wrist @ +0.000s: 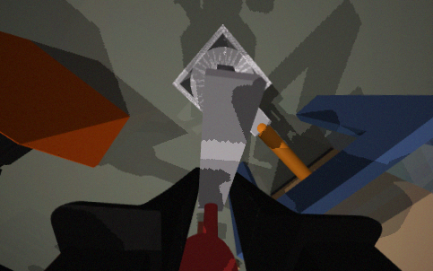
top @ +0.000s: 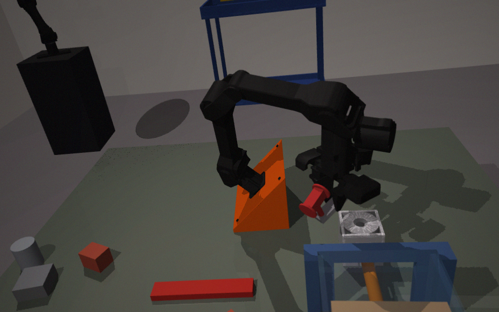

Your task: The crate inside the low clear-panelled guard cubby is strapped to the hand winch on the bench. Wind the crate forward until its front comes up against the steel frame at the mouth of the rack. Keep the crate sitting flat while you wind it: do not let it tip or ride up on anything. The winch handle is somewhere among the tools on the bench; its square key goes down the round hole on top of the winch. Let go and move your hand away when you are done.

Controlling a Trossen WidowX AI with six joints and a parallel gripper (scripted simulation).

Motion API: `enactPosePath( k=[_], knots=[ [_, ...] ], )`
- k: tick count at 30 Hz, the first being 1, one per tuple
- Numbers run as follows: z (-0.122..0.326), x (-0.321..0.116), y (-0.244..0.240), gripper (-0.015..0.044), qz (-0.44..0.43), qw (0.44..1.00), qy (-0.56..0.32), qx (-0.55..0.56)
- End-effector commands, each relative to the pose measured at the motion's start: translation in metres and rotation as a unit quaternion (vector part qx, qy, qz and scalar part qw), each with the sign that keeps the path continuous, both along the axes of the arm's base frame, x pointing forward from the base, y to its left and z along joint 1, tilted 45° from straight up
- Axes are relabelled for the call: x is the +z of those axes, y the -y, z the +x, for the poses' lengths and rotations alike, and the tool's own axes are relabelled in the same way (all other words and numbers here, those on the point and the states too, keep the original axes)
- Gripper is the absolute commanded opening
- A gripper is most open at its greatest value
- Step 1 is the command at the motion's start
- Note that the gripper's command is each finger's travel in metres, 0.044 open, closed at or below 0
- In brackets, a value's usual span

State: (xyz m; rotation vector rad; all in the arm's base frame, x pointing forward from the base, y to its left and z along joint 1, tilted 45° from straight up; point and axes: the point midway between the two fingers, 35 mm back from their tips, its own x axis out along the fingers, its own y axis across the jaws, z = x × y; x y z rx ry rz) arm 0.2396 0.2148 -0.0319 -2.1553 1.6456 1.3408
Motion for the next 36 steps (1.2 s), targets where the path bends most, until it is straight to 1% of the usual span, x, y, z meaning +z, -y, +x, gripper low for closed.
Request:
enactPosePath(
  k=[1, 7, 36],
  knots=[
    [-0.0070, -0.0069, -0.0134, 0.0000, -0.024, 0.999, 0.011, 0.022],
    [-0.0080, -0.0045, -0.0175, 0.0000, -0.055, 0.998, 0.013, 0.035],
    [-0.0078, -0.0012, -0.0194, 0.0000, -0.052, 0.998, 0.014, 0.038]
  ],
)
